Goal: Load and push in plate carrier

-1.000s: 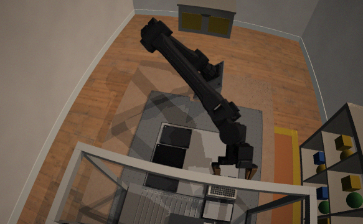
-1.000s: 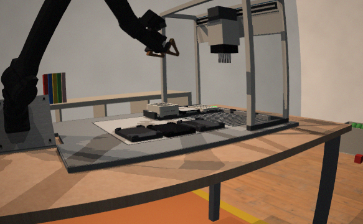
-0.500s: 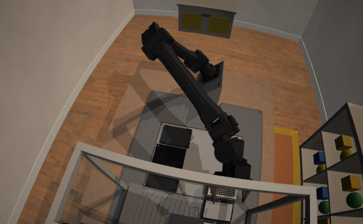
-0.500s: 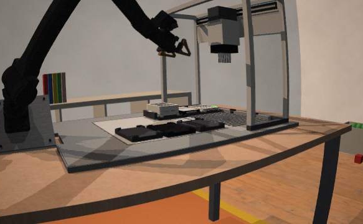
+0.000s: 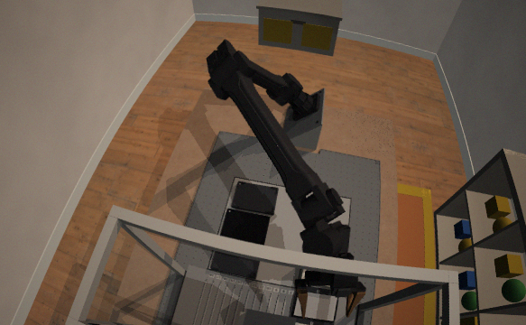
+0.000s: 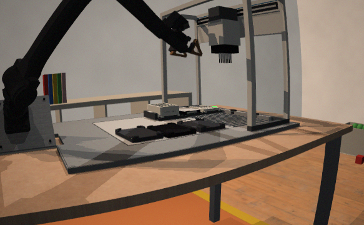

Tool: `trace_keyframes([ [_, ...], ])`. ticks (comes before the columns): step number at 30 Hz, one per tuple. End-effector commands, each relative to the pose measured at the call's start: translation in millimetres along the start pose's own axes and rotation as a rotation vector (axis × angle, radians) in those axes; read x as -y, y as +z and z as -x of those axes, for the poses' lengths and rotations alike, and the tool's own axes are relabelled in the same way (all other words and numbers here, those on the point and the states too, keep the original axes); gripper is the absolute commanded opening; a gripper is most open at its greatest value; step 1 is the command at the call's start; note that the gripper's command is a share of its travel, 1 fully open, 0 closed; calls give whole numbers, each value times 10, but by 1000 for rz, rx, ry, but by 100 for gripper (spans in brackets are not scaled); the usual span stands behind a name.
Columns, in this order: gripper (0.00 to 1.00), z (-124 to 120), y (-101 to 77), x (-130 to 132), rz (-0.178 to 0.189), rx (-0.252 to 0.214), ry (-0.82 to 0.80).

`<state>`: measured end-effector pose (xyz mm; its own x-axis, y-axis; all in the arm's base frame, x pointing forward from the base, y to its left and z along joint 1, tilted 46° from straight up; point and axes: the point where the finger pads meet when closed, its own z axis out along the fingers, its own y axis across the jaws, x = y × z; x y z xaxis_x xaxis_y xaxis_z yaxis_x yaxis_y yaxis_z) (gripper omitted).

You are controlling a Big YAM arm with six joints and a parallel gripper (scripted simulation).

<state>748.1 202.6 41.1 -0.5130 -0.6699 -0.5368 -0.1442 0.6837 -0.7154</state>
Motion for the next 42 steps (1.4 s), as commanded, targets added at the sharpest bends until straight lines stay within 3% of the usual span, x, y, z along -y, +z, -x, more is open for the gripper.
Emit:
trace_keyframes([
  [1,100,655,-227,106,-7,95,18],
  [6,100,705,-234,245,-25,108,44],
  [7,100,662,-202,192,-21,102,39],
  [8,100,427,-111,132,-14,65,27],
  [42,100,427,-111,132,-14,65,27],
])
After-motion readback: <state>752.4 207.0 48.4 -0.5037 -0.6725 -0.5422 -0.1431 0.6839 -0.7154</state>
